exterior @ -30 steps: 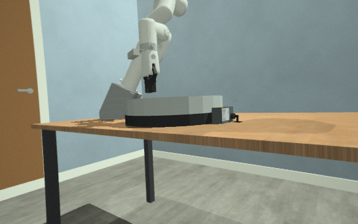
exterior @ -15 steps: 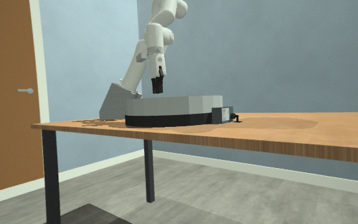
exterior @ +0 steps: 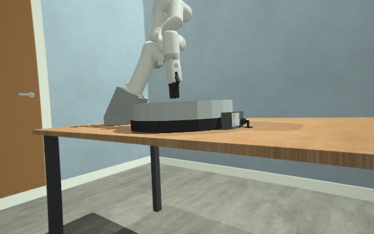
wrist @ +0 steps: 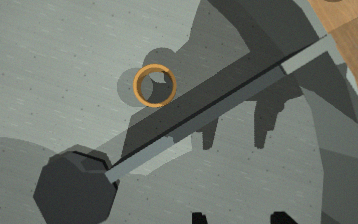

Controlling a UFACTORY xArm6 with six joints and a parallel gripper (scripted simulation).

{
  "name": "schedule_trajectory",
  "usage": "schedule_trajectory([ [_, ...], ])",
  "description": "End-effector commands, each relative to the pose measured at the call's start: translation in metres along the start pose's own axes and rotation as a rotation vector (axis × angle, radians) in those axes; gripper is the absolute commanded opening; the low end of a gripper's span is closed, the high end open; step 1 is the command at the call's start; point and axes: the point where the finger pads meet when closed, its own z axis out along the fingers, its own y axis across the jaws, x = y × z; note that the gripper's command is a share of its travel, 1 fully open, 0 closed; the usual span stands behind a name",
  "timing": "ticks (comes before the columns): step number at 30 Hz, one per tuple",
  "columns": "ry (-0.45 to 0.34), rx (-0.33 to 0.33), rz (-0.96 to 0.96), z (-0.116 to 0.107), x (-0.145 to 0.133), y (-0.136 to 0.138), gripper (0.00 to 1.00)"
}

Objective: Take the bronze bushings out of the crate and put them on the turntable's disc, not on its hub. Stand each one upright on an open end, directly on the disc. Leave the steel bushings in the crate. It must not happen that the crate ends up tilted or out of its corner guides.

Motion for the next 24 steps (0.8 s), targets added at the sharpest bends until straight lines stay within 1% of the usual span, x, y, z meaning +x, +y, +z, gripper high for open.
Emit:
schedule_trajectory([
  [1,0.026,0.008,0.045,-0.003,-0.033,0.027,0.41],
  [2,0.026,0.008,0.051,-0.003,-0.038,0.031,0.41],
  [4,0.026,0.008,0.051,-0.003,-0.038,0.031,0.41],
  [19,0.027,0.009,0.130,-0.001,-0.101,0.084,0.41],
  [21,0.027,0.009,0.130,-0.001,-0.101,0.084,0.41],
  [24,0.027,0.009,0.144,-0.001,-0.113,0.093,0.41],
])
